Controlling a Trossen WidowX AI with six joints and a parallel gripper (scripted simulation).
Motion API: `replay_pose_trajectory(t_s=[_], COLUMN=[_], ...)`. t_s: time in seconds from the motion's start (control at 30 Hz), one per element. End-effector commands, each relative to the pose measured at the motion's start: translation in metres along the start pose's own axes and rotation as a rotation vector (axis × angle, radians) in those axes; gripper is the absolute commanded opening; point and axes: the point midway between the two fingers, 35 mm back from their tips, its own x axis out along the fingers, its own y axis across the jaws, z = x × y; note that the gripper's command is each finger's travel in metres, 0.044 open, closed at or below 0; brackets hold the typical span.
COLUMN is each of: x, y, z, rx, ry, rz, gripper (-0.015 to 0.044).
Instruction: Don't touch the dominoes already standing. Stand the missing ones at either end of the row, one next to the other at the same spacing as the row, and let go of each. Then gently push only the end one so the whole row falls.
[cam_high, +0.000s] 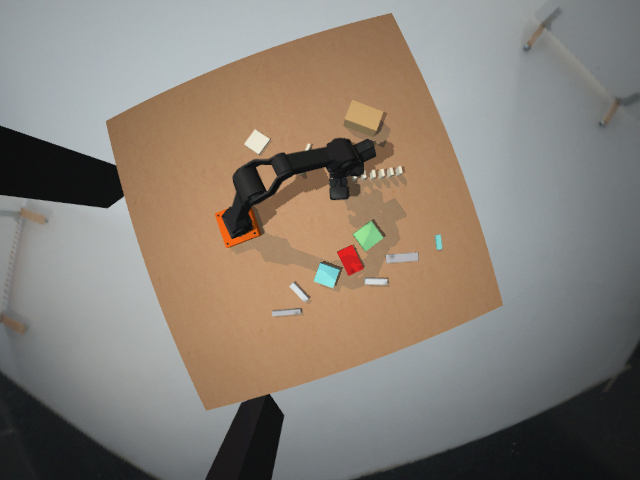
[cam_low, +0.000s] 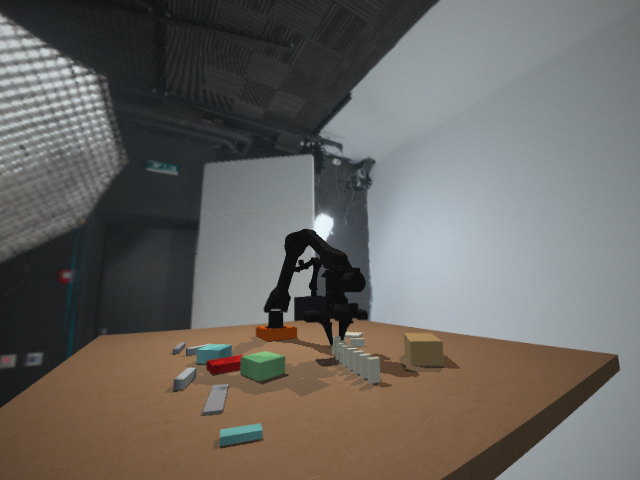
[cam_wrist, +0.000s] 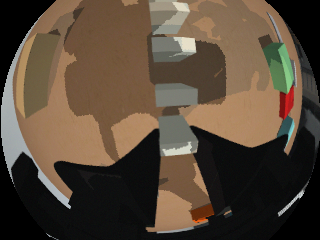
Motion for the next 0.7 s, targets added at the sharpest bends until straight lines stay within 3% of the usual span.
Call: replay_pose_trajectory(t_s=[0.0, 0.2, 0.6, 0.67], x=[0.0023, 0.0023, 0.0023, 0.0023], y=[0.0001, 0.0001, 0.0001, 0.0001], z=[0.0000, 0.0000, 0.0000, 0.0000], rx=[0.004, 0.004, 0.004, 0.004], ry=[-0.001, -0.001, -0.001, -0.001], rz=[0.001, 0.001, 0.001, 0.001], gripper=[0.0107, 0.0107, 0.0422, 0.0440])
